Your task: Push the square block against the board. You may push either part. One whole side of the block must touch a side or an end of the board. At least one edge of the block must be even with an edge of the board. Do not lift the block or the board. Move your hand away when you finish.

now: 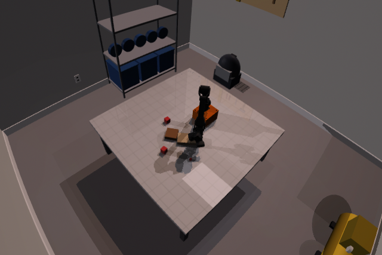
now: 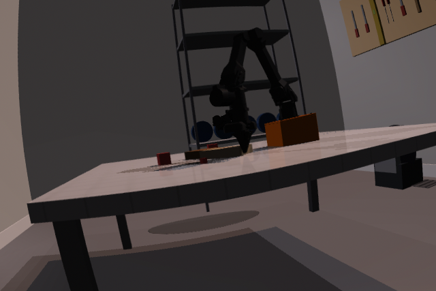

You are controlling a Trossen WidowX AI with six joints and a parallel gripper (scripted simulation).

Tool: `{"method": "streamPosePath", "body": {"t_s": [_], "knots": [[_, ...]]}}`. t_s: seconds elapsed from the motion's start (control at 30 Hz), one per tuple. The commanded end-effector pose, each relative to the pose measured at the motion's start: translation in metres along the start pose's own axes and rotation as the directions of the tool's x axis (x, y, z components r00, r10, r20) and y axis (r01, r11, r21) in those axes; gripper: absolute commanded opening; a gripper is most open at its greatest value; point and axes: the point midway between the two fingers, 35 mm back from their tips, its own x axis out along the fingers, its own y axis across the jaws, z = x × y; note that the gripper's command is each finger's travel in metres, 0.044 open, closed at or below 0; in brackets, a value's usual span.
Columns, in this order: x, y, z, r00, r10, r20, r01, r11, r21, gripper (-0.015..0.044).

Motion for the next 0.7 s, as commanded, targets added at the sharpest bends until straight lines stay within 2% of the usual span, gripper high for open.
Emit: {"method": "streamPosePath", "body": {"t_s": [0.0, 0.67], "knots": [[0.000, -0.001, -0.001, 1.000, -0.005, 0.011, 0.005, 1.000, 0.004, 0.0000], [0.001, 0.001, -0.034, 1.000, -0.004, 0.008, 0.004, 1.000, 0.005, 0.0000]]}}
